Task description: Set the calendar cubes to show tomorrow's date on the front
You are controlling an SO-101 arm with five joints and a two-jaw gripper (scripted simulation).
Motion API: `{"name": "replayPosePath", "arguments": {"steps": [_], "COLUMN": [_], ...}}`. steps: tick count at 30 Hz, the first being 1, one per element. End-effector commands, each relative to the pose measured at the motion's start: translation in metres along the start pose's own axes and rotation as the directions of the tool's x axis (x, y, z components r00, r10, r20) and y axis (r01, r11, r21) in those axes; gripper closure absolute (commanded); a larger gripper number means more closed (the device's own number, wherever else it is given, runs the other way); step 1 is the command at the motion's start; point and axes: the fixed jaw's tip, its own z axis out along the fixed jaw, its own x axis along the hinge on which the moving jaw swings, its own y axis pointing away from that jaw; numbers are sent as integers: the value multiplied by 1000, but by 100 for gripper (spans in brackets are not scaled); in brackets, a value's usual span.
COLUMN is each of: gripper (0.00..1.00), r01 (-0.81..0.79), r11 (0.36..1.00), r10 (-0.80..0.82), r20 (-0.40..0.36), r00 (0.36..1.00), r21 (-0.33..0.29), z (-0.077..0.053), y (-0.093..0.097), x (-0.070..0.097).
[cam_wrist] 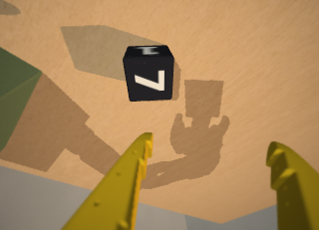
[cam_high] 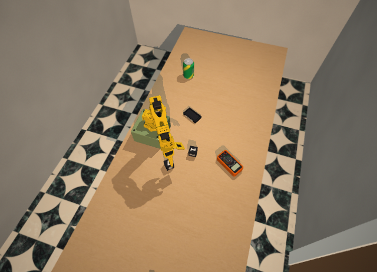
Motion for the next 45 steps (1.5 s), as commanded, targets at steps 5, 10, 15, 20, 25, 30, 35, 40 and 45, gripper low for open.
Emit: {"name": "replayPosePath", "arguments": {"steps": [5, 10, 15, 20, 25, 30, 35, 40, 45], "gripper": [65, 65, 65, 65, 65, 65, 65, 65, 65], "r01": [2, 6, 8, 8, 1, -26, -68, -128, -223], "r11": [982, 955, 942, 941, 941, 940, 937, 932, 920], "r10": [3, 8, 10, 10, 14, 36, 68, 115, 189], "r20": [-27, -44, -49, -50, -45, -23, 11, 59, 135], "r00": [1000, 999, 999, 999, 999, 999, 998, 992, 973], "r21": [187, 297, 337, 338, 339, 341, 342, 339, 321], "z": [-33, -54, -62, -62, -62, -62, -61, -60, -59], "y": [-21, -31, -34, -34, -34, -36, -38, -41, -42], "x": [4, 6, 6, 6, 5, -2, -13, -28, -53]}}
